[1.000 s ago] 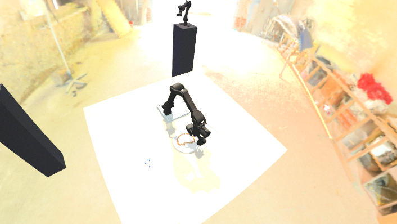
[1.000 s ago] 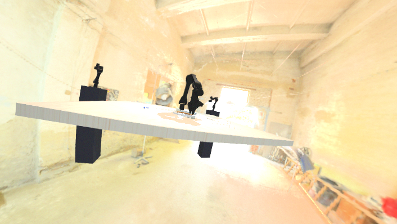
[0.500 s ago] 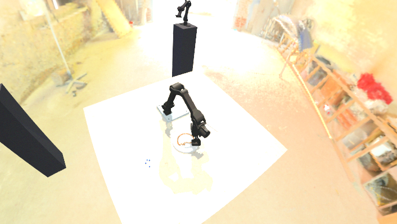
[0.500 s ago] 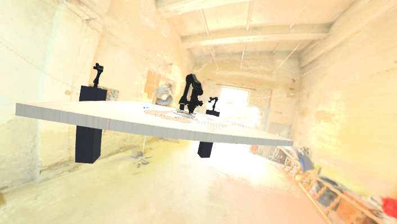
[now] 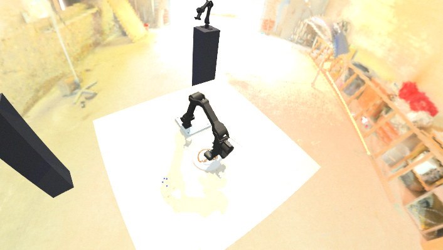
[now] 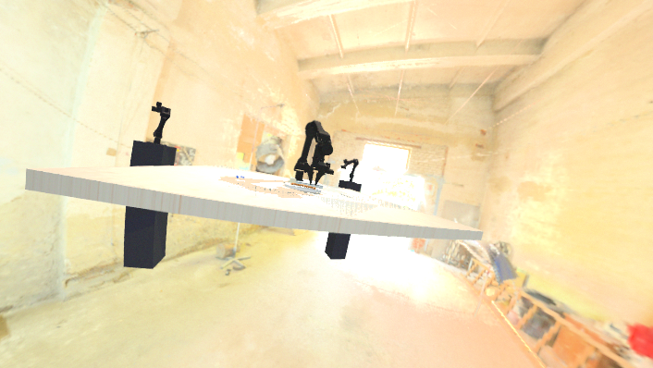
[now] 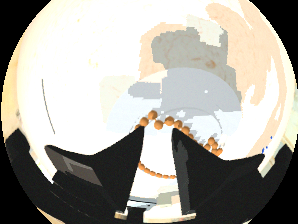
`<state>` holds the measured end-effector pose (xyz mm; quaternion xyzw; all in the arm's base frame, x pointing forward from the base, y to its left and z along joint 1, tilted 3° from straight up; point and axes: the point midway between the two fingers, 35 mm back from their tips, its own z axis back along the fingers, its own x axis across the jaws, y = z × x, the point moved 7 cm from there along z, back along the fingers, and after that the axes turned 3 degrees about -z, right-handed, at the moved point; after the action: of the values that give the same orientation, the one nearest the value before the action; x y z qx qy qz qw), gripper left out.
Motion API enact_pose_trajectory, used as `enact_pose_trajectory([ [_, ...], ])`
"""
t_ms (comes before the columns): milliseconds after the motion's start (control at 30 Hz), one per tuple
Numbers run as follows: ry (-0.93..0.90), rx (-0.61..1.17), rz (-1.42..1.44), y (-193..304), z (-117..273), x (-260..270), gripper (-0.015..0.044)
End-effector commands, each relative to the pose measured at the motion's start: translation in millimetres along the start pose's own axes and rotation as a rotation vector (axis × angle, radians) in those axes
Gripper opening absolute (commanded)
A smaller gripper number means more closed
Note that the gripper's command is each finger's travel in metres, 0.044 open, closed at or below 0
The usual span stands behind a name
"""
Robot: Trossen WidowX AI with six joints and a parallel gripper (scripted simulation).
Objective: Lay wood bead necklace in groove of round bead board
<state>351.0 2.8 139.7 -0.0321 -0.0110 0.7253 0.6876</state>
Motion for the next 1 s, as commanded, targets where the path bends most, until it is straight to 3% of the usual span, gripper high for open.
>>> enact_pose_trajectory([
  [0,-0.006,-0.019,-0.864,-2.7,16.1,-7.0,0.0120],
  [367,-0.012,-0.017,-1.484,-1.9,22.3,-10.9,0.0120],
  [967,-0.012,-0.017,-1.499,-1.9,22.5,-11.0,0.0120],
])
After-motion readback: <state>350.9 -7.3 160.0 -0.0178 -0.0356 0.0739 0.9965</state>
